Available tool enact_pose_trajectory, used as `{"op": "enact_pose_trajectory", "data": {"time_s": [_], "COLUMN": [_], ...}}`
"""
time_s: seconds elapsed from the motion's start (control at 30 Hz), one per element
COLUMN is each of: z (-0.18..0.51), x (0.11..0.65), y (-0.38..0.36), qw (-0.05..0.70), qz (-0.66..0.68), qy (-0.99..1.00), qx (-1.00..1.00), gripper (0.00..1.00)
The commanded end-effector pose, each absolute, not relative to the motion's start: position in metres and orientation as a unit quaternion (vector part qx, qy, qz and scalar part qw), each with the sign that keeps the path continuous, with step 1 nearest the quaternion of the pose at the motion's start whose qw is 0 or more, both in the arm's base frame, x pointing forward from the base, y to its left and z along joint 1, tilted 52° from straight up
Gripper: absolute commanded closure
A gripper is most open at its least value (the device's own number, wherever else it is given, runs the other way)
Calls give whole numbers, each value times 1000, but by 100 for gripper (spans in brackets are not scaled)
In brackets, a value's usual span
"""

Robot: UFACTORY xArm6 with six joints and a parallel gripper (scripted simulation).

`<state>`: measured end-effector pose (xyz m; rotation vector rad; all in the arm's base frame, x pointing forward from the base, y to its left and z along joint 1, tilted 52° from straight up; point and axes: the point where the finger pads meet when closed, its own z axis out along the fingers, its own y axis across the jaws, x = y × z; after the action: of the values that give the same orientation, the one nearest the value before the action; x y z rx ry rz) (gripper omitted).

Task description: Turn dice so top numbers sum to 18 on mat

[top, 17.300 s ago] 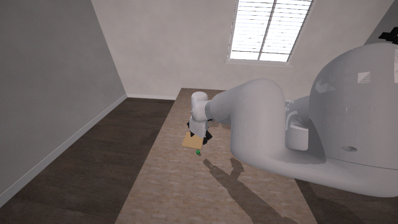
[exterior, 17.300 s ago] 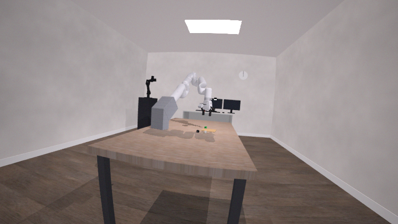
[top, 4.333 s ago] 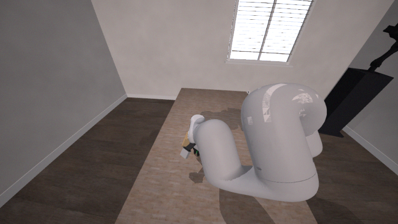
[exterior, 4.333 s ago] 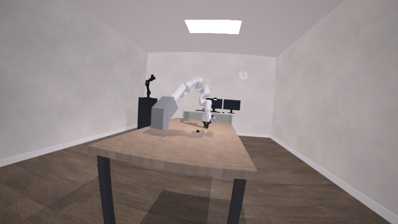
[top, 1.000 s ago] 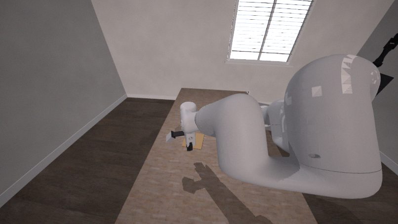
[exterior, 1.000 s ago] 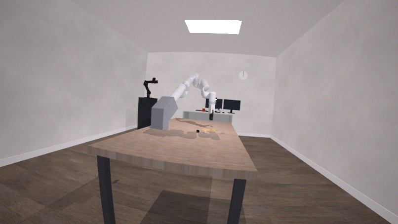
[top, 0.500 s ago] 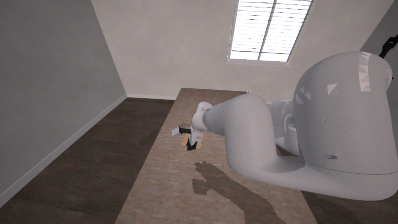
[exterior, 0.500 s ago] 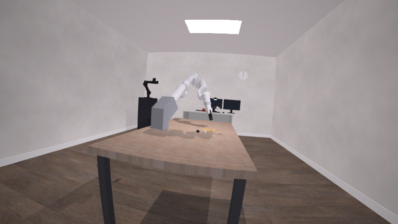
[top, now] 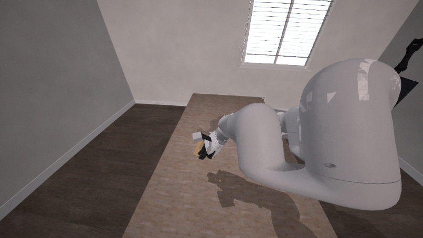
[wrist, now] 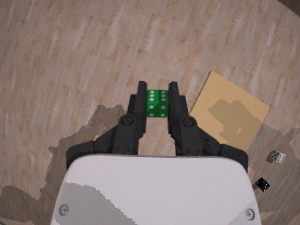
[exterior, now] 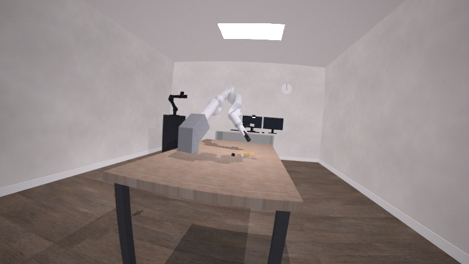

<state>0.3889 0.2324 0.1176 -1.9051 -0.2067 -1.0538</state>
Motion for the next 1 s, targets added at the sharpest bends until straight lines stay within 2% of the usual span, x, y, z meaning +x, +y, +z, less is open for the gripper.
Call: {"op": "enact_pose_trajectory", "data": {"time_s": [0.0, 0.4, 0.97], "z": [117, 116, 110], "x": [386, 384, 384], "y": [236, 234, 240], "qw": [469, 472, 471], "qz": [-475, -574, -581], "qy": [-59, 7, 11], "qx": [-742, -669, -664], "gripper": [85, 85, 85]}}
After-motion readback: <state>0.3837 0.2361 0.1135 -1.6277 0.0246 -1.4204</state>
